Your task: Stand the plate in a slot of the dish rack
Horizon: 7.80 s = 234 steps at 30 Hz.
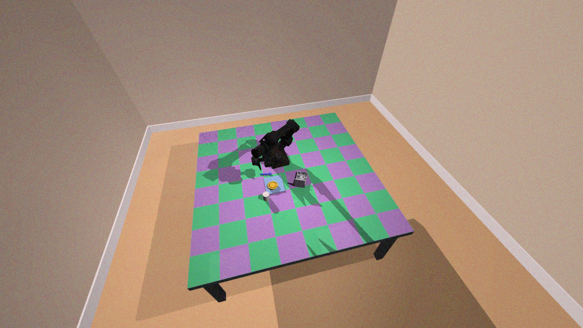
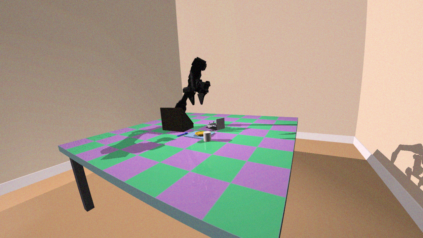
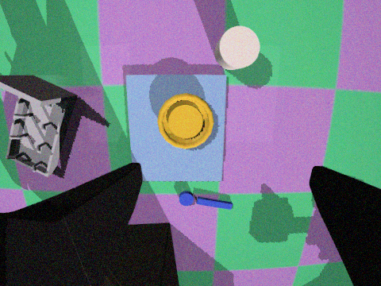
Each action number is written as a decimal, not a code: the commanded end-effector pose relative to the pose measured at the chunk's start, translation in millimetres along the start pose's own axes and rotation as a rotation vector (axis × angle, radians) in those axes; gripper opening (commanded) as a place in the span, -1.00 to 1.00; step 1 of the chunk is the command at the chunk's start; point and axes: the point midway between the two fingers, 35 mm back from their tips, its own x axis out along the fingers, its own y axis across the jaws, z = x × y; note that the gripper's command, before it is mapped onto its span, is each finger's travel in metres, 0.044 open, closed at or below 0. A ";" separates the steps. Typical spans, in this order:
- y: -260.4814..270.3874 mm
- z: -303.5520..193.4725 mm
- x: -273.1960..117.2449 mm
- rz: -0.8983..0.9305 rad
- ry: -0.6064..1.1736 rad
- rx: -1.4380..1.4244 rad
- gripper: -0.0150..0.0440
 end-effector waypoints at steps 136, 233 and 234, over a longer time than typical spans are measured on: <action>101.4 -9.4 27.1 0.056 0.106 0.557 -0.49; 231.7 -109.4 103.6 -0.586 -0.661 1.064 -0.49; 231.9 -108.6 104.3 -0.587 -0.681 1.043 -0.49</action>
